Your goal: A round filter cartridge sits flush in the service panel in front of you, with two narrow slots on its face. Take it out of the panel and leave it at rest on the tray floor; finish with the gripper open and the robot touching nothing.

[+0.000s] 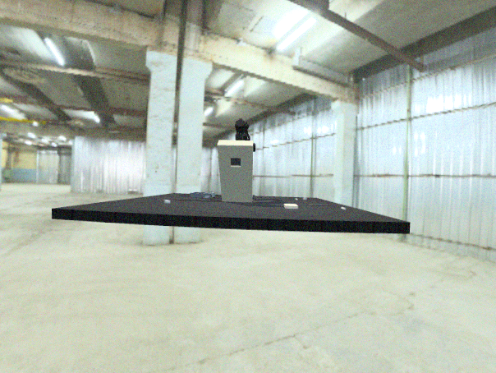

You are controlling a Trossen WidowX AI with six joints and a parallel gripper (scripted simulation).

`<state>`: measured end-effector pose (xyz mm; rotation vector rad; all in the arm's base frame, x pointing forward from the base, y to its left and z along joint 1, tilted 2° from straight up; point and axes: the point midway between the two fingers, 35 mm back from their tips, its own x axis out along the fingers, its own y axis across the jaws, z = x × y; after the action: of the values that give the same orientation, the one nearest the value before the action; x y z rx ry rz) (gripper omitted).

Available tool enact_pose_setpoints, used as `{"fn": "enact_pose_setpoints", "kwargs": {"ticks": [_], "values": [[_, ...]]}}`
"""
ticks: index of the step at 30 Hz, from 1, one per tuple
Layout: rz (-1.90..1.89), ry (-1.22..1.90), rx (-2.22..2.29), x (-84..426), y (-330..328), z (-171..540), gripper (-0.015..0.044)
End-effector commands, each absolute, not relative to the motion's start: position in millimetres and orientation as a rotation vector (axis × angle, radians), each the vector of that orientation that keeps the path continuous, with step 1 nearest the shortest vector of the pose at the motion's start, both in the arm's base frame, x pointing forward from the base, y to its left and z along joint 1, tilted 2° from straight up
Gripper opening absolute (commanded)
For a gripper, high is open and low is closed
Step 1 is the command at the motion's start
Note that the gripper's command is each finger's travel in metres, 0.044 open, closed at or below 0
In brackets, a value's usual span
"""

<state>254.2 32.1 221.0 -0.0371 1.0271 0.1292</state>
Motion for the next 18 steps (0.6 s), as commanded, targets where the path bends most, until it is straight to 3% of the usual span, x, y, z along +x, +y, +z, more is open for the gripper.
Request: {"fn": "enact_pose_setpoints", "kwargs": {"ticks": [1,18], "values": [[0.137,1.014,-0.039,244.1,31.0,240.7,0.0000],[0.134,1.027,-0.046,244.2,-3.3,249.0,0.0000]]}}
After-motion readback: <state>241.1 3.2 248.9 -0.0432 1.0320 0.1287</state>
